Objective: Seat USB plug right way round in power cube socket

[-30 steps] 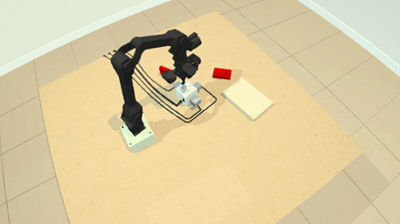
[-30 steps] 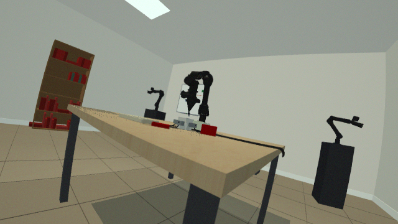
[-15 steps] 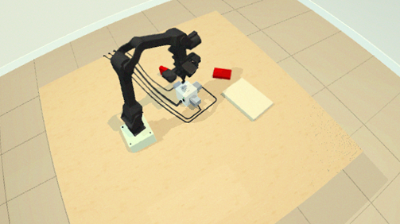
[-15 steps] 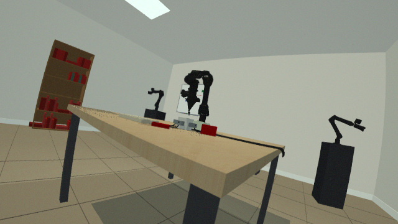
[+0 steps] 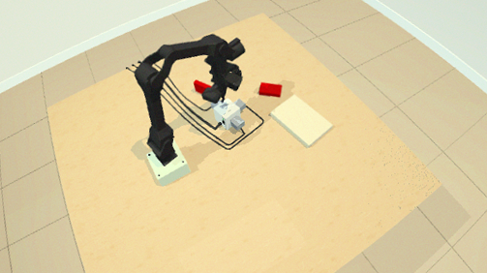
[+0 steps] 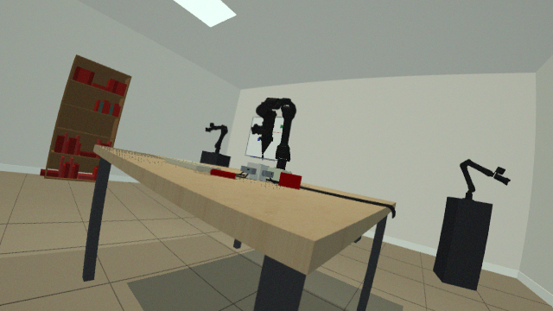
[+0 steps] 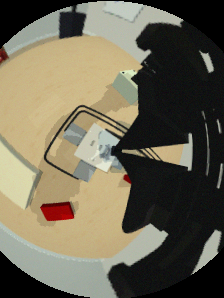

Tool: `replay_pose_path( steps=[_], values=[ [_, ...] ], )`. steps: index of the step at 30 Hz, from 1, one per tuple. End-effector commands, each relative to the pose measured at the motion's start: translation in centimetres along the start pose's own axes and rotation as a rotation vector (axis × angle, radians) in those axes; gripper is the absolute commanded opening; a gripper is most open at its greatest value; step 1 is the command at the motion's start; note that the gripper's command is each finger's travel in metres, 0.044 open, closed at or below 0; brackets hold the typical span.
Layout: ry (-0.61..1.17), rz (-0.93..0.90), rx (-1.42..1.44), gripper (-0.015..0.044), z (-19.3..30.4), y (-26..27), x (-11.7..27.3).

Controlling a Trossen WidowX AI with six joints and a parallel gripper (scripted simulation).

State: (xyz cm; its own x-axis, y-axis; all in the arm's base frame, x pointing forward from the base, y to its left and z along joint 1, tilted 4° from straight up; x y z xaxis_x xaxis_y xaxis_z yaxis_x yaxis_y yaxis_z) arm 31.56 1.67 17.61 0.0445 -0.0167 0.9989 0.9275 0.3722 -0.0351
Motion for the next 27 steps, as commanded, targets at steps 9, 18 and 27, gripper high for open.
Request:
replay_pose_path(
  steps=[9,18,27],
  values=[
    [0.000,0.001,0.317,0.0000,0.00,0.00,-0.03],
    [0.000,0.000,0.552,0.0000,0.00,0.00,-0.03],
    [0.000,0.000,0.788,0.0000,0.00,0.00,-0.03]
  ],
)
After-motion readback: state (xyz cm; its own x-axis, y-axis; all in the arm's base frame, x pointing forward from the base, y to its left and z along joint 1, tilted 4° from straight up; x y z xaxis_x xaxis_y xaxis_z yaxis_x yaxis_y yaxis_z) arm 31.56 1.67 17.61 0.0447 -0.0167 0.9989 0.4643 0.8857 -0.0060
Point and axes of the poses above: the point midway between the two fingers, 35 mm back from their tips, its own x axis back along the fingers, its own y axis across the jaws, z = x × y, the point moved 9 cm from there along x, back along the fingers
